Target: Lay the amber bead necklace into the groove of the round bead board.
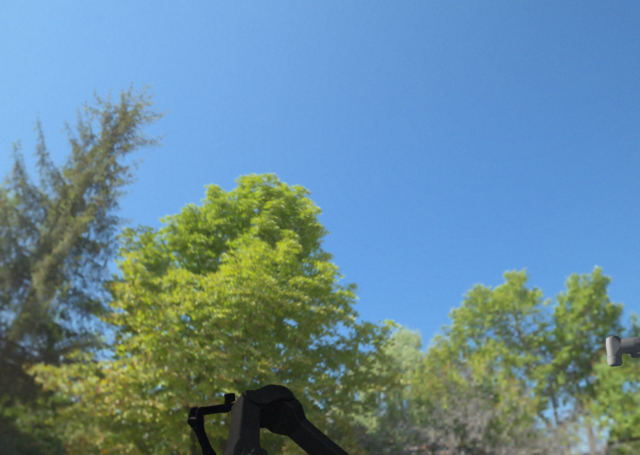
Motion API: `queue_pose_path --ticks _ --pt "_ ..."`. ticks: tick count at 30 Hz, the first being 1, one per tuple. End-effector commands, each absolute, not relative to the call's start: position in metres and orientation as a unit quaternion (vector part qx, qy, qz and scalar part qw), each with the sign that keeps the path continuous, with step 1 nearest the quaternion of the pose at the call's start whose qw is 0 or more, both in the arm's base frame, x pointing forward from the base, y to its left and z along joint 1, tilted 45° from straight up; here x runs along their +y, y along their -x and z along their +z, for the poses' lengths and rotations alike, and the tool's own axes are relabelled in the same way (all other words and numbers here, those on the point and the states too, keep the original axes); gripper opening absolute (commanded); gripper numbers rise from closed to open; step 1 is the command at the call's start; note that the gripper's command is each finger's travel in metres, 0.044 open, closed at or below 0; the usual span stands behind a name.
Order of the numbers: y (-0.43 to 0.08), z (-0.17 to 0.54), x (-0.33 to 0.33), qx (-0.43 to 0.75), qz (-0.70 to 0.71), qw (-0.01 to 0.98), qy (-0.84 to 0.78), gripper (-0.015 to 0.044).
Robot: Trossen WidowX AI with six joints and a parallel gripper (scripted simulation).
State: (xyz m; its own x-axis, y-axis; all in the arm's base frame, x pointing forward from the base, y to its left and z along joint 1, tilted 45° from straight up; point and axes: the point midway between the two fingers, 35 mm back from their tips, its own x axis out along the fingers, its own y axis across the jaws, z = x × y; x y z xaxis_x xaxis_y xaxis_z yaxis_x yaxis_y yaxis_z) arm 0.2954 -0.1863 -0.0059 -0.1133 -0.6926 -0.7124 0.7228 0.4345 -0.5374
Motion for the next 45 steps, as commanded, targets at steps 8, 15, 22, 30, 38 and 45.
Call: queue_pose_path --ticks 8,15,22,30,38,45 --pt "-0.296 -0.004 -0.184 0.524 -0.533 0.664 -0.014 0.0440" --pt "-0.296 -0.004 -0.184 0.524 -0.533 0.664 -0.014 0.0440" --pt "-0.296 -0.002 -0.181 0.516 -0.541 0.664 -0.025 0.0387" --pt "-0.294 0.012 -0.155 0.458 -0.590 0.658 -0.093 0.0177" --pt "-0.296 0.007 -0.160 0.455 -0.587 0.662 -0.096 0.0120" --pt "-0.295 0.002 -0.165 0.456 -0.588 0.661 -0.095 0.0120"
